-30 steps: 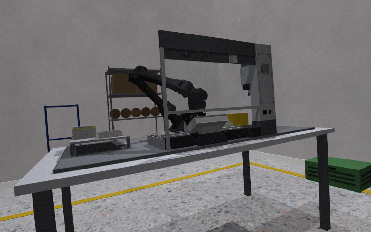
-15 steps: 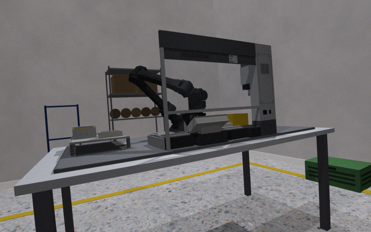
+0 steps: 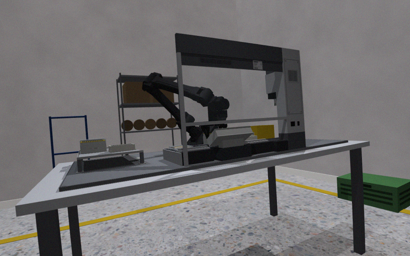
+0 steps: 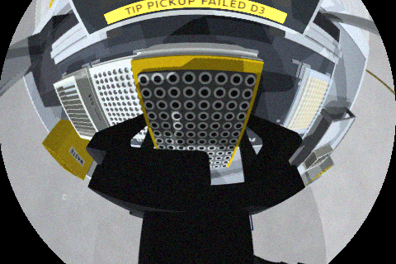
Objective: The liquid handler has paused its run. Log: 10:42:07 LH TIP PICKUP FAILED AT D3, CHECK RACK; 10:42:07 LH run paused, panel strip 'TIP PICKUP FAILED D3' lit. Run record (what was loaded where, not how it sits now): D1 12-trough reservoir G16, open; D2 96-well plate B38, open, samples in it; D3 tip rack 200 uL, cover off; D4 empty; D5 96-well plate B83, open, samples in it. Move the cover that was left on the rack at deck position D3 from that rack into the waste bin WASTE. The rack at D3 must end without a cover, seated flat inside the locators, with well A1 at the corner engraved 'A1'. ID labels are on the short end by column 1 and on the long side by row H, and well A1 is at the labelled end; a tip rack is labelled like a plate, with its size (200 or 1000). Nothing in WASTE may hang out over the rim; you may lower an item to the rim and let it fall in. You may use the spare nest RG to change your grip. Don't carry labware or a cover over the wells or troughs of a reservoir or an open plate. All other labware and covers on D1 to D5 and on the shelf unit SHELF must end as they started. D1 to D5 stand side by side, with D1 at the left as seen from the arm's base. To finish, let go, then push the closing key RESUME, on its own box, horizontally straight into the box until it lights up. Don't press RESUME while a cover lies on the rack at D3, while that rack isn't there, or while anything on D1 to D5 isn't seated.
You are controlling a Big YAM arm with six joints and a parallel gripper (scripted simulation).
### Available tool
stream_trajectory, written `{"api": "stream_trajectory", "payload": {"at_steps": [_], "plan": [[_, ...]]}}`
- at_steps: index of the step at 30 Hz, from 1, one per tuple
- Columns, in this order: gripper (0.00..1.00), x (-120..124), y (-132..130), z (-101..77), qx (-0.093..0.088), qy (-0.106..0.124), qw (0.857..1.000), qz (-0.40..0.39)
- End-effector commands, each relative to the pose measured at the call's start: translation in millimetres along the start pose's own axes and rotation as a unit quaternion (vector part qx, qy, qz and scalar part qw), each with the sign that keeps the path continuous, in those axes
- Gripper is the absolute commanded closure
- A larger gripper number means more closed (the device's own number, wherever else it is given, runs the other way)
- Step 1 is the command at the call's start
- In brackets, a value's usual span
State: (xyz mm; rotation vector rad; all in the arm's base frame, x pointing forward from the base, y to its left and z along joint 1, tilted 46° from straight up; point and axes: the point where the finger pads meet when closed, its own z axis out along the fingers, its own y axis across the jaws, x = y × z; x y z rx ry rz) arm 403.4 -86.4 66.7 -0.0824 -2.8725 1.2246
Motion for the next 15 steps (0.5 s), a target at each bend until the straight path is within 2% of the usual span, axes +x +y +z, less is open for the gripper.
{"api": "stream_trajectory", "payload": {"at_steps": [1,15], "plan": [[1.0,-20,-3,-29.3,-0.005,-0.029,0.999,0.015],[1.0,-19,-3,-52.2,-0.007,-0.03,0.999,0.016]]}}
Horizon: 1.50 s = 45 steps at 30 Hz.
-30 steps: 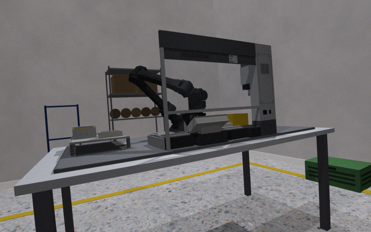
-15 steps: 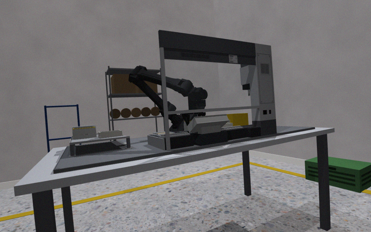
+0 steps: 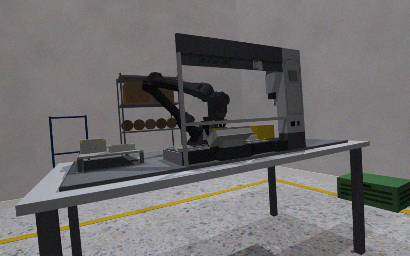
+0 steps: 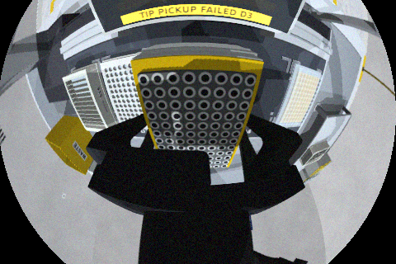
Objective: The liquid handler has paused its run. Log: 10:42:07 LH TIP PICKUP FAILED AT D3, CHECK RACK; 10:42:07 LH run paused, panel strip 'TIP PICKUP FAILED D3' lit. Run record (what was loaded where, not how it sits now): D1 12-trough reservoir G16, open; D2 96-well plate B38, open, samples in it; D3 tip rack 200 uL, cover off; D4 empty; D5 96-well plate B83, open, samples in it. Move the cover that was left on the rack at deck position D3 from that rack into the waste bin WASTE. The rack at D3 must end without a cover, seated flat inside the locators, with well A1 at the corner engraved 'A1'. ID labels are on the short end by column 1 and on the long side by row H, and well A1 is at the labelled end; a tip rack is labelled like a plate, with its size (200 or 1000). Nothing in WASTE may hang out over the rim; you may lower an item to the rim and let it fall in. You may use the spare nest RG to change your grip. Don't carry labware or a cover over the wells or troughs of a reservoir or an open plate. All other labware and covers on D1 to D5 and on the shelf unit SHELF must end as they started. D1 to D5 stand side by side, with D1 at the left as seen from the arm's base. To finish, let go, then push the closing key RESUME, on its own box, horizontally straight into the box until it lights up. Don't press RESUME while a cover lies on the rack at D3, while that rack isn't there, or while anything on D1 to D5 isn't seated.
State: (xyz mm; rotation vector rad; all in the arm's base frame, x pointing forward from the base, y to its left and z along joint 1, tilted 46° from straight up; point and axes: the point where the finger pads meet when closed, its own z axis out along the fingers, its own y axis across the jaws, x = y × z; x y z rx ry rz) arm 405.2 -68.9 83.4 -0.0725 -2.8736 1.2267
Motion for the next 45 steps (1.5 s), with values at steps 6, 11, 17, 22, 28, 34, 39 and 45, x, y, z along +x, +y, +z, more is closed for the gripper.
{"api": "stream_trajectory", "payload": {"at_steps": [6,11,17,22,28,34,39,45], "plan": [[1.0,-18,-4,-36.5,-0.008,-0.028,0.999,0.019],[1.0,-18,-3,-44.2,-0.008,-0.027,0.999,0.018],[1.0,-17,-4,-53.7,-0.009,-0.028,0.999,0.019],[1.0,-17,-2,-58.7,-0.008,-0.026,0.999,0.017],[1.0,-16,-3,-70.2,-0.009,-0.027,0.999,0.019],[1.0,-16,-3,-78.9,-0.01,-0.027,0.999,0.019],[1.0,-16,-2,-84.8,-0.01,-0.026,0.999,0.018],[1.0,-15,-3,-95.5,-0.01,-0.027,0.999,0.019]]}}
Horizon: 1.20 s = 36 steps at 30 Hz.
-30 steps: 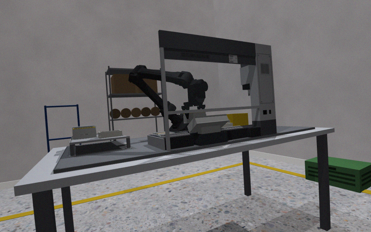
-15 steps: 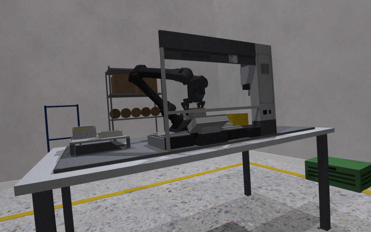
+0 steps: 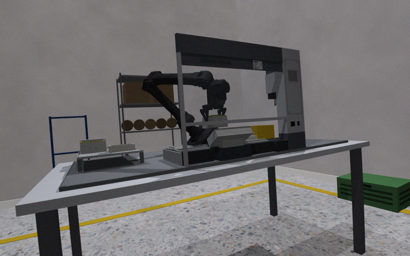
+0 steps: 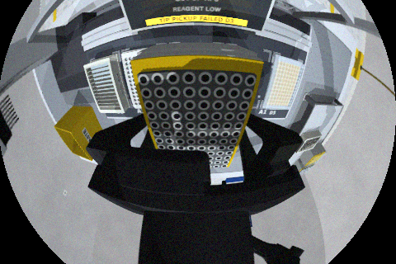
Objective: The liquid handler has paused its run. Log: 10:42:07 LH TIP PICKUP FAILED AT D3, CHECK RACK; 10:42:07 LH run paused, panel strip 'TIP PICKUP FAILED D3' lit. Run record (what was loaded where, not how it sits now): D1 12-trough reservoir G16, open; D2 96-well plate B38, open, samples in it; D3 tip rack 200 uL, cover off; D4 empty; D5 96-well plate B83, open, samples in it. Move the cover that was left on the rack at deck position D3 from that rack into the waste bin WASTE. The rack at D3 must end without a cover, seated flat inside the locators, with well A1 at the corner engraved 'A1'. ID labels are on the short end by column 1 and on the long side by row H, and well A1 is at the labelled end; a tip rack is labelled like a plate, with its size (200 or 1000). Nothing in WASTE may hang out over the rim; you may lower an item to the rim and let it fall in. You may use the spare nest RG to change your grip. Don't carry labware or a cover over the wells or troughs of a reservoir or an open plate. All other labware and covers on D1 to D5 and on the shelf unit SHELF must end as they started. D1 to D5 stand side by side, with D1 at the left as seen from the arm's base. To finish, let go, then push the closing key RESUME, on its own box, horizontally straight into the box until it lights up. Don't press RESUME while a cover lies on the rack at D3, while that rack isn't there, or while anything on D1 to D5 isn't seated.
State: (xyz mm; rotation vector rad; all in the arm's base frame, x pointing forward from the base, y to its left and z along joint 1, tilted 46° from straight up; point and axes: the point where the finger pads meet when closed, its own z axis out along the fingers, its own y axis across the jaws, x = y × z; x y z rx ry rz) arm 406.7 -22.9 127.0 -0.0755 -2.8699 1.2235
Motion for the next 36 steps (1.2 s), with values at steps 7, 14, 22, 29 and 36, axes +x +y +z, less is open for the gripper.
{"api": "stream_trajectory", "payload": {"at_steps": [7,14,22,29,36], "plan": [[1.0,-15,-3,-40.6,-0.01,-0.029,0.999,0.018],[1.0,-14,-2,-50.4,-0.01,-0.028,0.999,0.017],[1.0,-11,-1,-47.4,-0.008,-0.025,1.0,0.012],[1.0,-11,-1,-47.5,-0.008,-0.025,1.0,0.012],[1.0,-11,-1,-47.5,-0.008,-0.025,1.0,0.012]]}}
